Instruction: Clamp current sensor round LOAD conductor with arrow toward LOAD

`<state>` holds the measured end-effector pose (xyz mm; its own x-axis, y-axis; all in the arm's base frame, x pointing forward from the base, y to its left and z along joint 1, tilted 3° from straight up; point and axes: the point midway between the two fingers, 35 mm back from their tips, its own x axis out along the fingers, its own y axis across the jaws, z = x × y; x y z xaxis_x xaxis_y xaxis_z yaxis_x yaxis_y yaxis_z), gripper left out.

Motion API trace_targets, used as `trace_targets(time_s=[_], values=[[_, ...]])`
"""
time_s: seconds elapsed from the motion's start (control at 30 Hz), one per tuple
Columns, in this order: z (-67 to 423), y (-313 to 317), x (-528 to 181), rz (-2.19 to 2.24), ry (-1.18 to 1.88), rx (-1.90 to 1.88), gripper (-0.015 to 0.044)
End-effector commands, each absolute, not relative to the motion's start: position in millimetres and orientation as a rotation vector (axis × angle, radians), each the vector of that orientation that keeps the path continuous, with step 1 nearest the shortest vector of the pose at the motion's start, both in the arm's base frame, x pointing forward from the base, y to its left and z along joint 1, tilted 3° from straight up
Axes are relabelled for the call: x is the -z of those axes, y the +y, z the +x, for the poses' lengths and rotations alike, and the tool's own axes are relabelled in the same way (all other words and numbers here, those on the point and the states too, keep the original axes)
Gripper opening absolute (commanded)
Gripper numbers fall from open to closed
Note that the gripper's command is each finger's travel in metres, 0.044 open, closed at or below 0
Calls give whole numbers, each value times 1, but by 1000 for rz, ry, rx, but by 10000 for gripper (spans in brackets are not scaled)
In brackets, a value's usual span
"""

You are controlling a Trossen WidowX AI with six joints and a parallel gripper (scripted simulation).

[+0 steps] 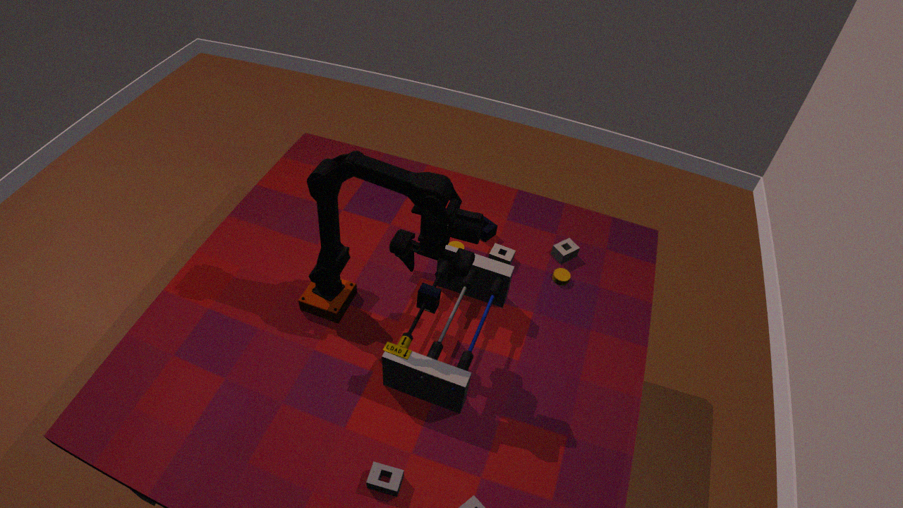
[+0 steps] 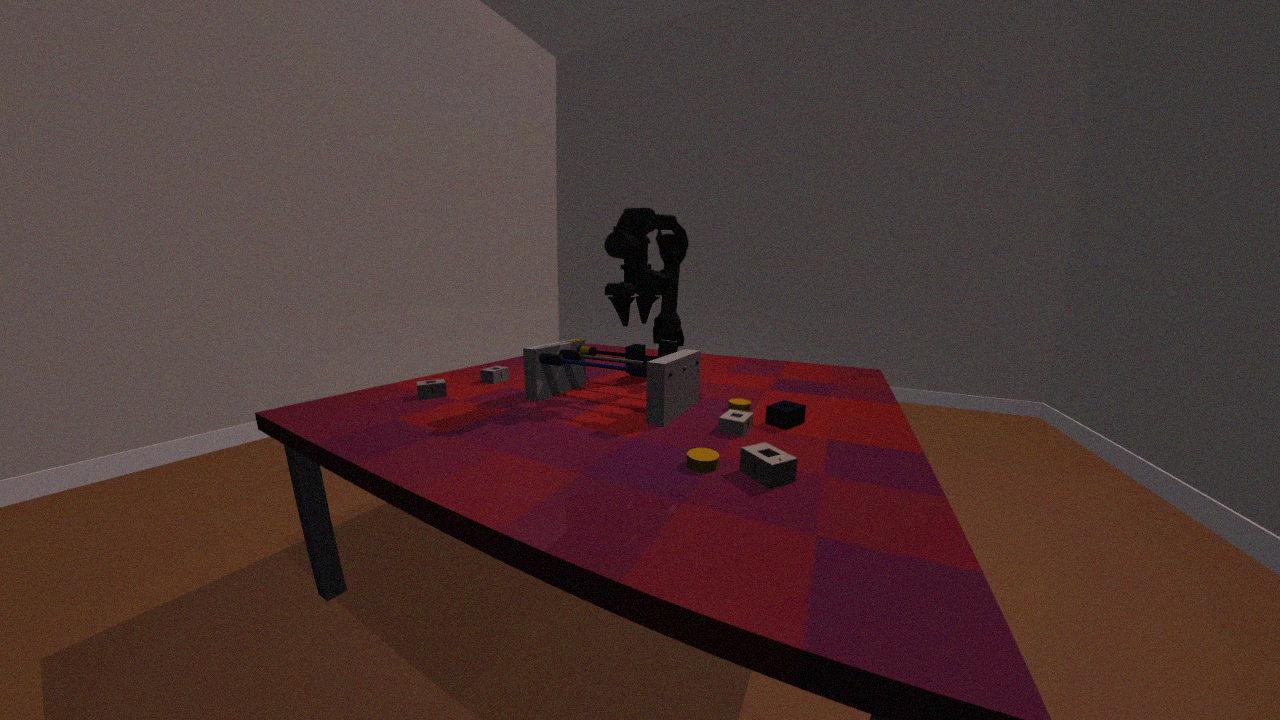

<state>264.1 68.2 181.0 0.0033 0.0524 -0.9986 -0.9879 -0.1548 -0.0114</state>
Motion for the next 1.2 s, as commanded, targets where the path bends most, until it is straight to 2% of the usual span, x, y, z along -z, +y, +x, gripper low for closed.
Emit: trace_targets(time_s=[0.0, 0.1, 0.37, 0.8, 1.17], values=[[264, 69, -181, -1284, 1086, -1347, 440], [261, 63, -181, -1240, 1087, -1323, 440], [224, 13, -178, -739, 1010, -1066, 440], [177, -21, -170, -142, 666, -549, 440], [179, -21, -172, -180, 702, -582, 440]])
